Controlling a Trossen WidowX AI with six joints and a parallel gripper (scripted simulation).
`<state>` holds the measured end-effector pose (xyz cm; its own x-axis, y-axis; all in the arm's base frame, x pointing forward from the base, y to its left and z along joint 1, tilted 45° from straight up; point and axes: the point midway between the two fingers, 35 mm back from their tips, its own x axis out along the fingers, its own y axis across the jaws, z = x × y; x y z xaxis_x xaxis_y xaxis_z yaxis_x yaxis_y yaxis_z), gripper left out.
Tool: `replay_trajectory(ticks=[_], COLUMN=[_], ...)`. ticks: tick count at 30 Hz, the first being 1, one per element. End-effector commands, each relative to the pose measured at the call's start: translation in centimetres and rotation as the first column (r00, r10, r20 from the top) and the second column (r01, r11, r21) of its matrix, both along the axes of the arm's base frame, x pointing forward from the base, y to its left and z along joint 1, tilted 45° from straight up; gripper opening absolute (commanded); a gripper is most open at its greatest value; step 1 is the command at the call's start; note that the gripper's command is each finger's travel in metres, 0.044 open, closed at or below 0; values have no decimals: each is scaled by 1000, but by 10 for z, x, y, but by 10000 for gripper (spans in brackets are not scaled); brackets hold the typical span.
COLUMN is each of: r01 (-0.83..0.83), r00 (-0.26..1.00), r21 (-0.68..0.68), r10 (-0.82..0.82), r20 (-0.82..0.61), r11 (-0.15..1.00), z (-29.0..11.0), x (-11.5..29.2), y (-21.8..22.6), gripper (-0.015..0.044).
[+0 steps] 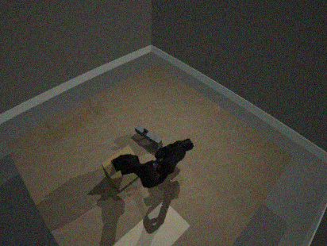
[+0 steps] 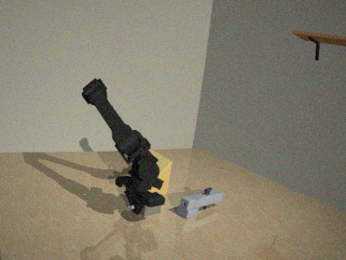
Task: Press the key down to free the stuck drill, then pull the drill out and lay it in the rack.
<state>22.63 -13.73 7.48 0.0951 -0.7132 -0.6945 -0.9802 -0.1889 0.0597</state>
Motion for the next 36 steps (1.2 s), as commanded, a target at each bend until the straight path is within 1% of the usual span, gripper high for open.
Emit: replay_trajectory(ticks=[1, 12, 13, 29, 36], r01=[2, 2, 1, 1, 2], r00=[1000, 1000, 1000, 1000, 1000], r21=[16, 16, -3, -3, 17], r10=[-2, -2, -1, -1, -2], r20=[-15, -15, -4, -4, -15], r11=[1000, 1000, 1000, 1000, 1000], z=[-7, -7, -1, -1, 19], x=[-3, -3, -1, -1, -4], y=[2, 3, 0, 0, 21], gripper=[0, 0, 26, 440, 440])
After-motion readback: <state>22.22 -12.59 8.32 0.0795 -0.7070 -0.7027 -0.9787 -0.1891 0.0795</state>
